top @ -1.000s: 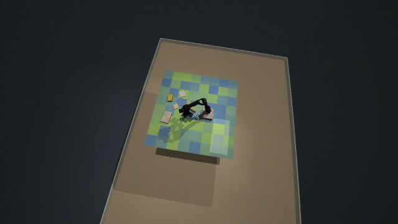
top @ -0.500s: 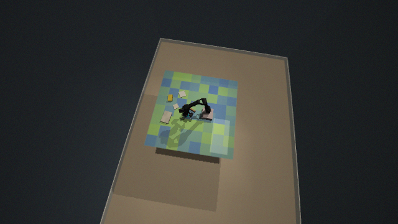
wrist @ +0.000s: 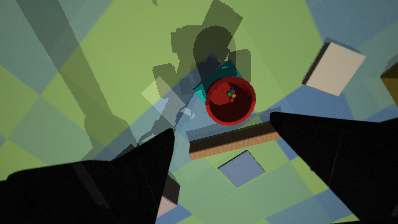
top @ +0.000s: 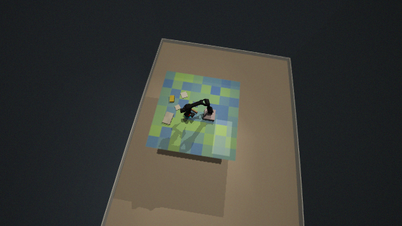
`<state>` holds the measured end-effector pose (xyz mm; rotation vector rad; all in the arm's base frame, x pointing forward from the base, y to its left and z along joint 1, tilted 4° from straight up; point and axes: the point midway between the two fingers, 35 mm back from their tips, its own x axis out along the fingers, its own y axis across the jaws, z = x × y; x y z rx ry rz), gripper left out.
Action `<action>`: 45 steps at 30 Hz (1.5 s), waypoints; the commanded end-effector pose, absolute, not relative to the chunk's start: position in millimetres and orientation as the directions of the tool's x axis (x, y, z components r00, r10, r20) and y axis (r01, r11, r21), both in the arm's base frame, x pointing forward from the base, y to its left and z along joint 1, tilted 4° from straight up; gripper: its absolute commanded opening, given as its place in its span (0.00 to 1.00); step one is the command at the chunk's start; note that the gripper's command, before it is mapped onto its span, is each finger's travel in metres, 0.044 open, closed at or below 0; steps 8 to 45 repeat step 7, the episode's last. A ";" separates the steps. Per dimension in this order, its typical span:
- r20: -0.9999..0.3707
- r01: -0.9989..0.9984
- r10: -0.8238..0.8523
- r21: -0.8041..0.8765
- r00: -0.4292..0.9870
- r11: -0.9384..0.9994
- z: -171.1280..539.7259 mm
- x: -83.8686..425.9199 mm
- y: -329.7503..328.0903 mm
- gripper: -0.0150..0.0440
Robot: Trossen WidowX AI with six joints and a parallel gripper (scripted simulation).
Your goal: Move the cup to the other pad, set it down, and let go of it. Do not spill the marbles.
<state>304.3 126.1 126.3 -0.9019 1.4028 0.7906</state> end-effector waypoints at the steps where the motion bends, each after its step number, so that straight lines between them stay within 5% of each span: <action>1: -0.998 -0.883 -0.058 -0.061 0.038 0.466 137.1 303.7 126.7 1.00; 45: -0.998 -0.884 -0.058 -0.060 0.037 0.463 133.9 304.4 126.9 1.00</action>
